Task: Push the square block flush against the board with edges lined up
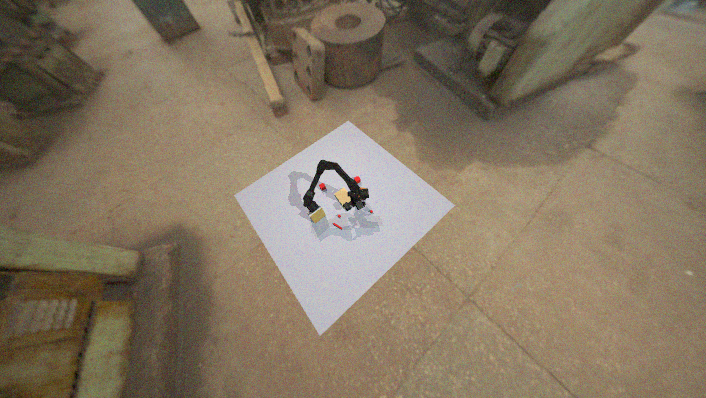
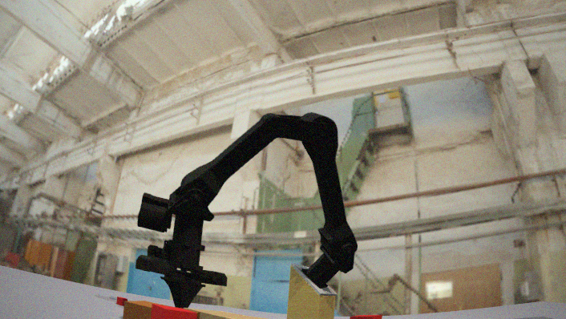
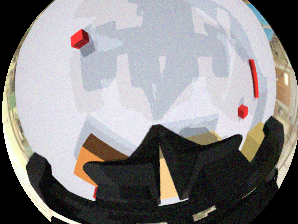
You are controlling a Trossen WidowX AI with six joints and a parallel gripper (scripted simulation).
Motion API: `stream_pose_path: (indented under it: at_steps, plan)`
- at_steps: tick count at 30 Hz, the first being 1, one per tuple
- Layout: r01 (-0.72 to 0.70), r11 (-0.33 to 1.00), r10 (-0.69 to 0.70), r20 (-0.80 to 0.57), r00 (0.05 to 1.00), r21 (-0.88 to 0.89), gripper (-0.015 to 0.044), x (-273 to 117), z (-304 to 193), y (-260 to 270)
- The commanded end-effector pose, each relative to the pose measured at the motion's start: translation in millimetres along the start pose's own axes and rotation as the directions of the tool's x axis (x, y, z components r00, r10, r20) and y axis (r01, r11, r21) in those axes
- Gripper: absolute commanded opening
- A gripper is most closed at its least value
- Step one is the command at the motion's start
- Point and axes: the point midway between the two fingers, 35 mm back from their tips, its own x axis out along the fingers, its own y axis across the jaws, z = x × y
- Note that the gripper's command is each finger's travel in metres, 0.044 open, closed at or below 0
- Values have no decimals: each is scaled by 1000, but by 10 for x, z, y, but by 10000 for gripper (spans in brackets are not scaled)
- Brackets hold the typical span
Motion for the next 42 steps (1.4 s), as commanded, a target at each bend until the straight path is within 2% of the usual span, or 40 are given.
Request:
stream_pose_path:
  at_steps: [1,42]
  plan:
    - [-4,1000,4,-4,1000,8,0,50,1,-10]
    - [-4,1000,4,-3,1000,10,0,40,-624,31]
